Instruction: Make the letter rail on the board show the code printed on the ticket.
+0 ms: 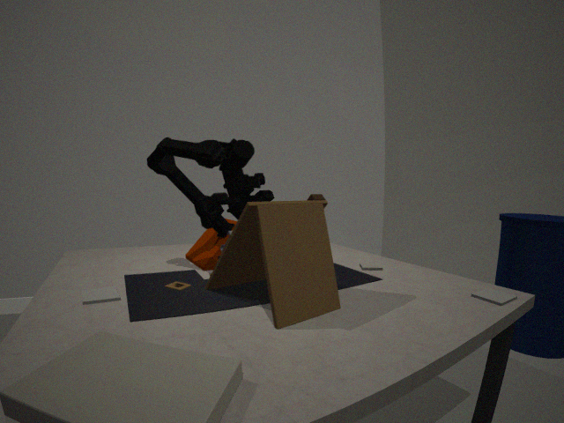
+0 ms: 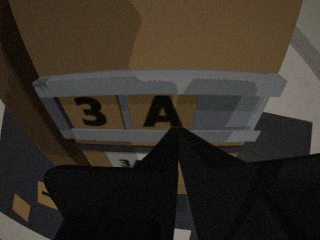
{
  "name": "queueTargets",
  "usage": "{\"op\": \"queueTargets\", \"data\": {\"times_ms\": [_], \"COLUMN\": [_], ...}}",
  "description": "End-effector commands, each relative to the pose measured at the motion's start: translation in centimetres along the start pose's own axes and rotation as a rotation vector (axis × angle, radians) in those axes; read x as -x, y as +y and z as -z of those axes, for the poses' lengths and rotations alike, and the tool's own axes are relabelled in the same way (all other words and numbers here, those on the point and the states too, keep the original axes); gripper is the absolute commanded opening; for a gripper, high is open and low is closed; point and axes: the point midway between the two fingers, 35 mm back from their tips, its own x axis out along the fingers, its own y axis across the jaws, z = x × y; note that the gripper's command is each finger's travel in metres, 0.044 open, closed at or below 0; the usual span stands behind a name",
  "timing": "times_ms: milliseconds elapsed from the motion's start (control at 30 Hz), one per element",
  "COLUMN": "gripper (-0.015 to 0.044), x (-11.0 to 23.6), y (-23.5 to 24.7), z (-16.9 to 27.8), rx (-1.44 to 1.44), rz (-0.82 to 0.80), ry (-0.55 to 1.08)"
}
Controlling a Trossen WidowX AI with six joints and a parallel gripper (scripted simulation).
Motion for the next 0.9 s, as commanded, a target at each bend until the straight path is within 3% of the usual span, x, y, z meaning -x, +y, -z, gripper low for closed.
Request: {"op": "queueTargets", "data": {"times_ms": [0,200,867], "gripper": [0.0000,0.0000,0.0000], "x": [-0.2,0.2,-0.4], "y": [-0.8,-2.4,-2.3], "z": [-0.4,-0.7,-0.9], "rx": [-0.008,-0.012,-0.012], "rz": [0.013,0.050,0.051], "ry": [0.150,0.338,0.344]}}
